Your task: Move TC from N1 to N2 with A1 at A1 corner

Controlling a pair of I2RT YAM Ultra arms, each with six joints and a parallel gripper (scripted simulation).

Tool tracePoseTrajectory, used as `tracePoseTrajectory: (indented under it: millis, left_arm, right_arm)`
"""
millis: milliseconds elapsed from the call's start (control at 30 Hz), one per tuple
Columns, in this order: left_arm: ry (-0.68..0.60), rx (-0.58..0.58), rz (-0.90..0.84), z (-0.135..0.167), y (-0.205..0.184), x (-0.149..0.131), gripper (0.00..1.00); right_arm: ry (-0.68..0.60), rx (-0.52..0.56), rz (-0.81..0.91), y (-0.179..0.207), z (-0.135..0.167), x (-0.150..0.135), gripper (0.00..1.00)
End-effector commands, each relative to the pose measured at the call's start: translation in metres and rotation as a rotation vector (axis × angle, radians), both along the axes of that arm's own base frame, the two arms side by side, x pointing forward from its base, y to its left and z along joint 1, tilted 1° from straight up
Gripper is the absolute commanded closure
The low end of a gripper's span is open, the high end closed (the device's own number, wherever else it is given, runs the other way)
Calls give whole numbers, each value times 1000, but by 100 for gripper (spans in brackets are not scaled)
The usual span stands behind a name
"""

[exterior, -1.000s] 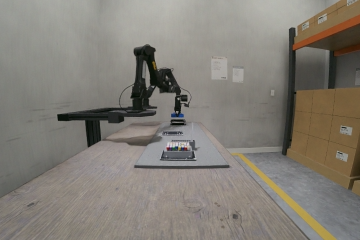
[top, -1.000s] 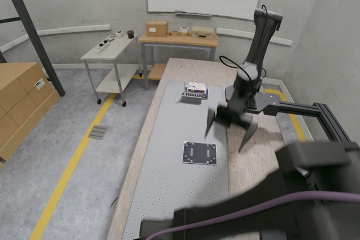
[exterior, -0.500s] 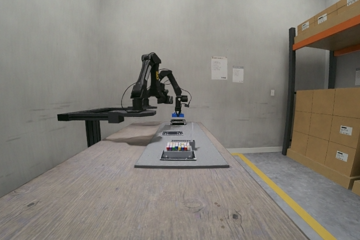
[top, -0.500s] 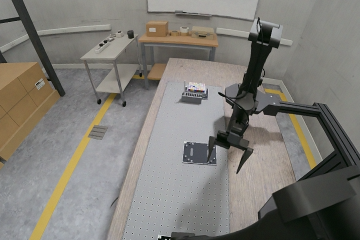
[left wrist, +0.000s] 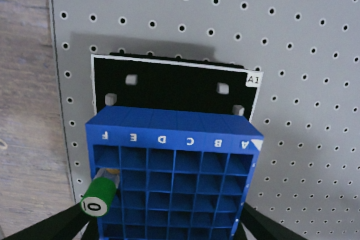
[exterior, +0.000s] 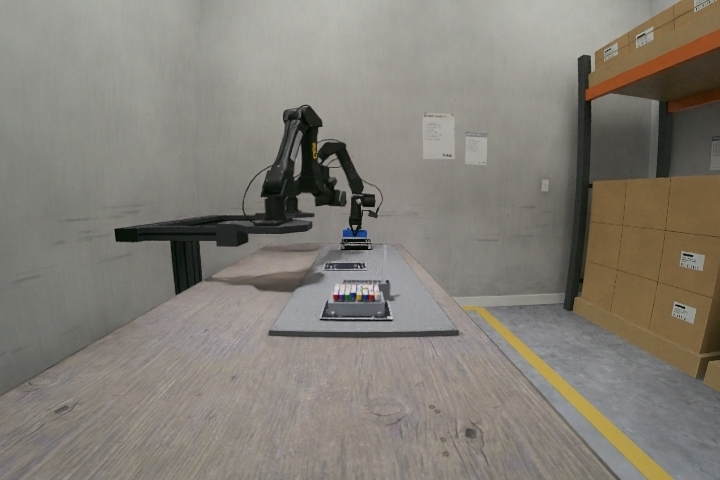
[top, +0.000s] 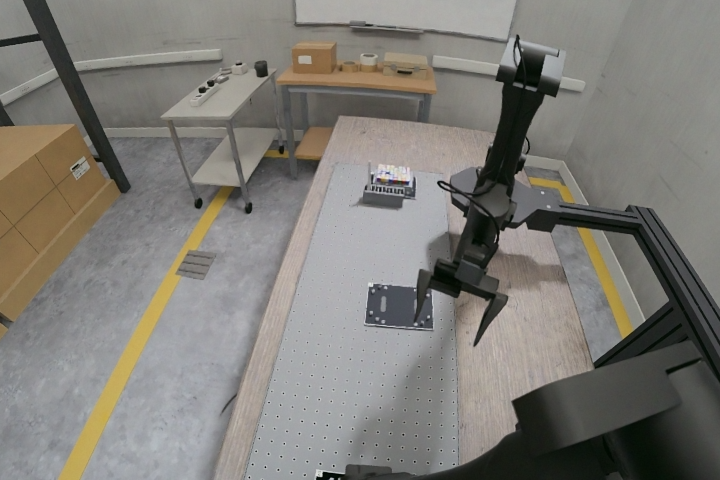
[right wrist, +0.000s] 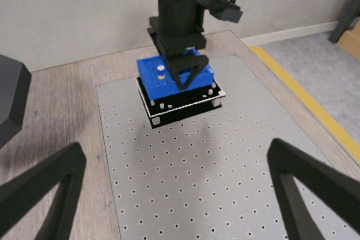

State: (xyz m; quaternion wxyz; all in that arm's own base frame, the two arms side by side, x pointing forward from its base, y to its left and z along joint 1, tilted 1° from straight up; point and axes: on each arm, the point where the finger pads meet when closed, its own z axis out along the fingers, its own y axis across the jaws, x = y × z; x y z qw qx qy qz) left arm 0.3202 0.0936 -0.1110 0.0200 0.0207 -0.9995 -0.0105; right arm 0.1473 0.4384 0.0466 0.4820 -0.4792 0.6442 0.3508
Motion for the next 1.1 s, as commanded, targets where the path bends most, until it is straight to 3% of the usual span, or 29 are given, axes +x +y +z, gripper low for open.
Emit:
tracePoseTrajectory:
  millis: [0, 233, 1067]
  left_arm:
    - [-41, 1, -17, 11, 0, 17, 16]
    - [-75, 8, -28, 15, 2, 31, 16]
    - [-69, 11, -23, 4, 3, 27, 16]
  right_arm:
    - [-13, 61, -1, 8, 19, -1, 0]
    - [-14, 47, 2, 7, 16, 0, 0]
    - [-14, 47, 2, 7, 16, 0, 0]
